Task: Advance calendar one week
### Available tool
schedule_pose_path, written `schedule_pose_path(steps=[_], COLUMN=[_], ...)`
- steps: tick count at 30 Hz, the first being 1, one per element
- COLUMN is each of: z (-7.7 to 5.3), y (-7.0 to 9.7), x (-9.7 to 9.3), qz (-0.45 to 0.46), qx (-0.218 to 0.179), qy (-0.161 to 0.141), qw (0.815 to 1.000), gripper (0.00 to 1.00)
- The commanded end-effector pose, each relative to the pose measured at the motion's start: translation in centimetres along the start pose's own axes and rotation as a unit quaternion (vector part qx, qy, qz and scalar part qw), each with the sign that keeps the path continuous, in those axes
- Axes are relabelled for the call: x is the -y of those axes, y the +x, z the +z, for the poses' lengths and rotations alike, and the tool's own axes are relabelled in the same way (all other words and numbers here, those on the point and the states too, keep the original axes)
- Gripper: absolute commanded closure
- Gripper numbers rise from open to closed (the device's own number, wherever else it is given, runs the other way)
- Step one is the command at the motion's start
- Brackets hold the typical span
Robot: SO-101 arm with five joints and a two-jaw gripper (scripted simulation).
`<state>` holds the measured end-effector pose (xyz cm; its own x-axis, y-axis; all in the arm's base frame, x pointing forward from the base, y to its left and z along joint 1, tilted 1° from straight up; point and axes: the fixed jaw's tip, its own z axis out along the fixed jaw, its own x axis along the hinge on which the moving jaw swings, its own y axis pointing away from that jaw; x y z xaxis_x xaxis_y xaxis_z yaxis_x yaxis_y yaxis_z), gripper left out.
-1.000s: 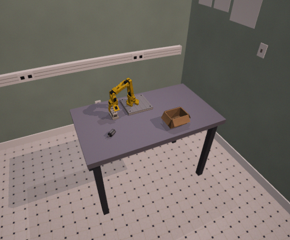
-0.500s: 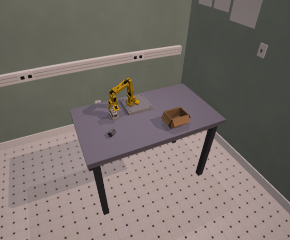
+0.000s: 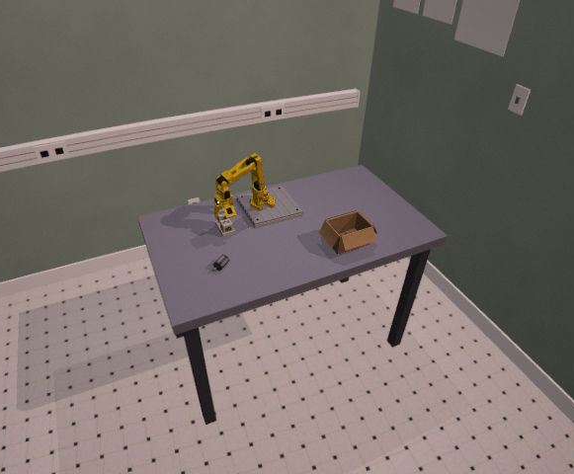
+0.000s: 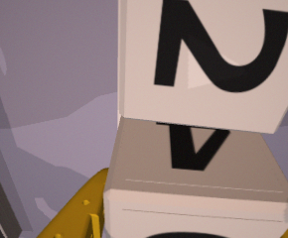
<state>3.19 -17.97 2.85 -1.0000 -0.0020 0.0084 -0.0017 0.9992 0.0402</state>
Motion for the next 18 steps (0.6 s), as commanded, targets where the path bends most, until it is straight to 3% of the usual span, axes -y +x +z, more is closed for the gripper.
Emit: schedule_pose_path(steps=[1,18], z=[-1.2,-2.8], y=[0.1,0.1], x=[0.3,0.1], qz=[0.006,0.006], qx=[0.003,0.003], qy=[0.014,0.014], qw=[1.0,1.0], gripper=[1.0,1.0])
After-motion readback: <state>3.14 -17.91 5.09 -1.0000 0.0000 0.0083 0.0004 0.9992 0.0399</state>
